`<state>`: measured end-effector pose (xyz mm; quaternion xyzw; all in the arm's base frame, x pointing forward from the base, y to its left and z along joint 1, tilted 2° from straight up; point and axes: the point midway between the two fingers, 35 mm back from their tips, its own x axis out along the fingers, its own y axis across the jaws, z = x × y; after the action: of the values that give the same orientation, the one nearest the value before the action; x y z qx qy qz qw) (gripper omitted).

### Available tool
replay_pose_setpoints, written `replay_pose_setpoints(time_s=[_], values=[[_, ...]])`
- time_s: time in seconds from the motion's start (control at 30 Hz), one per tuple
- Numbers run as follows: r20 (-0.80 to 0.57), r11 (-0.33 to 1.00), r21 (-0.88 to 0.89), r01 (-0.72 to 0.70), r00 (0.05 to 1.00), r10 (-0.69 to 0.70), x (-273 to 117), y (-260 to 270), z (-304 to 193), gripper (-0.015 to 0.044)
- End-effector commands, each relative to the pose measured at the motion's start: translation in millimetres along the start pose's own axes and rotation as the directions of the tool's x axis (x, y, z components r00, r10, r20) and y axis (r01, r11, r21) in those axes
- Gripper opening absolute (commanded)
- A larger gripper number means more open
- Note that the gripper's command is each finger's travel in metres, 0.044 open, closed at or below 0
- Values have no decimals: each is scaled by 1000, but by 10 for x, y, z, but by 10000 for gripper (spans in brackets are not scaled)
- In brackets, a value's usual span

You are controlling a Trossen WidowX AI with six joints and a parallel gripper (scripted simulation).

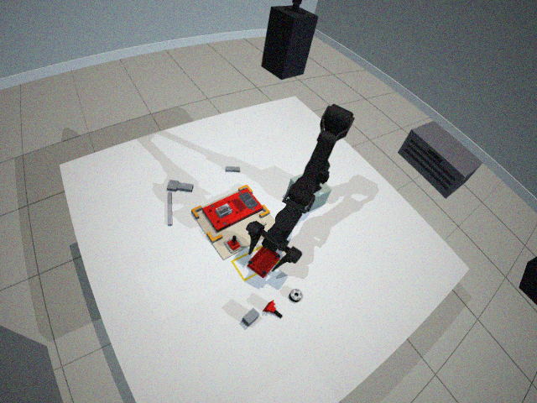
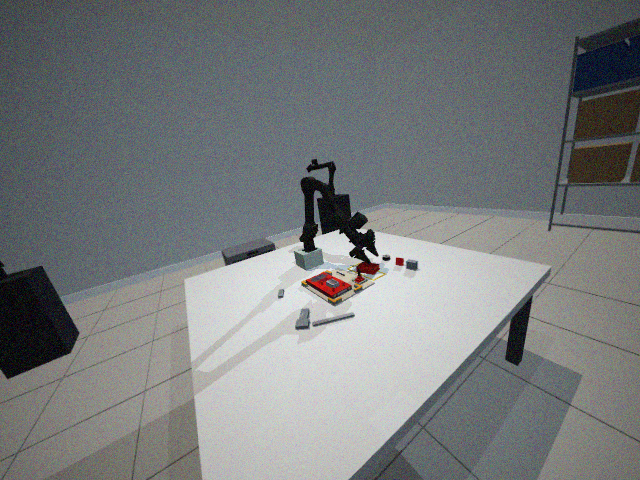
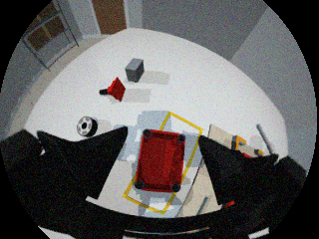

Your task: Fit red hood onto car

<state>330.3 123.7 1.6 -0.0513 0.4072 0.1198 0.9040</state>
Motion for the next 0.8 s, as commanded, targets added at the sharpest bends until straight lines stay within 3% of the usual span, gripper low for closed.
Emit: replay_pose_setpoints(time_s=[0.0,0.77], values=[[307,1000,32,2,952,-11,-426,-47,-190,440],[308,999,32,2,951,-11,-381,-43,-210,440]])
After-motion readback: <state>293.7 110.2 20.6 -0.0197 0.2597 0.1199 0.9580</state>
